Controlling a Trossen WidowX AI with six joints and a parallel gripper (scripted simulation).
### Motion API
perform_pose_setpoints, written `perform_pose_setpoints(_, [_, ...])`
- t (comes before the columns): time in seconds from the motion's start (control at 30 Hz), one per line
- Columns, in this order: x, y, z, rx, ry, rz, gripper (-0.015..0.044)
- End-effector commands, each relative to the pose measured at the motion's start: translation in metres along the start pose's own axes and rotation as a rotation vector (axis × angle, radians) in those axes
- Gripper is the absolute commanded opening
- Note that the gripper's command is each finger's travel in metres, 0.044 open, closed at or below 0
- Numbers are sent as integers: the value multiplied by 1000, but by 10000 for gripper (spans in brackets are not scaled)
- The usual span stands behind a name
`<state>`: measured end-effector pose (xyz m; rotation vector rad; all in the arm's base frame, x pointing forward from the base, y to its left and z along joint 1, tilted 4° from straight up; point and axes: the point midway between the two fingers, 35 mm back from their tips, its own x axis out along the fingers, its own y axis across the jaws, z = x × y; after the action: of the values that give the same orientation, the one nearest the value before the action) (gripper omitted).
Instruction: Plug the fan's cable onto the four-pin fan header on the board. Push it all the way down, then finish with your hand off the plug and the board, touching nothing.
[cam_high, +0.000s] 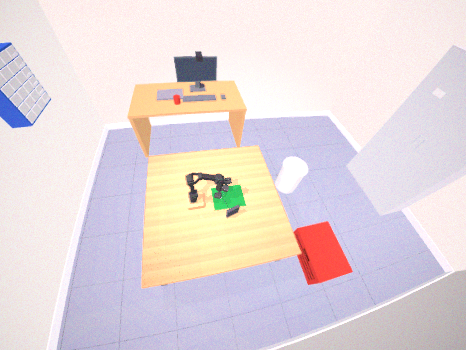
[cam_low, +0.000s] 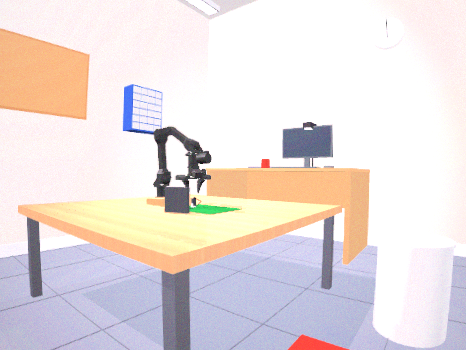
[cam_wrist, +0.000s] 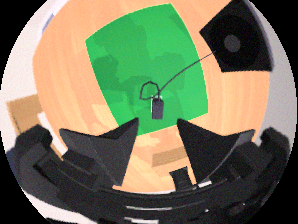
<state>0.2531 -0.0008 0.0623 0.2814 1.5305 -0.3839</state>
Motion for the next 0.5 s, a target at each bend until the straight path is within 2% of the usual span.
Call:
perform_pose_setpoints(0.0, [-4,0,-5,5,13,-4,260])
perform_pose_setpoints(0.27, [-6,5,-115,4,24,-2,260])
perform_pose_setpoints(0.47, [-5,3,-124,4,25,-3,260])
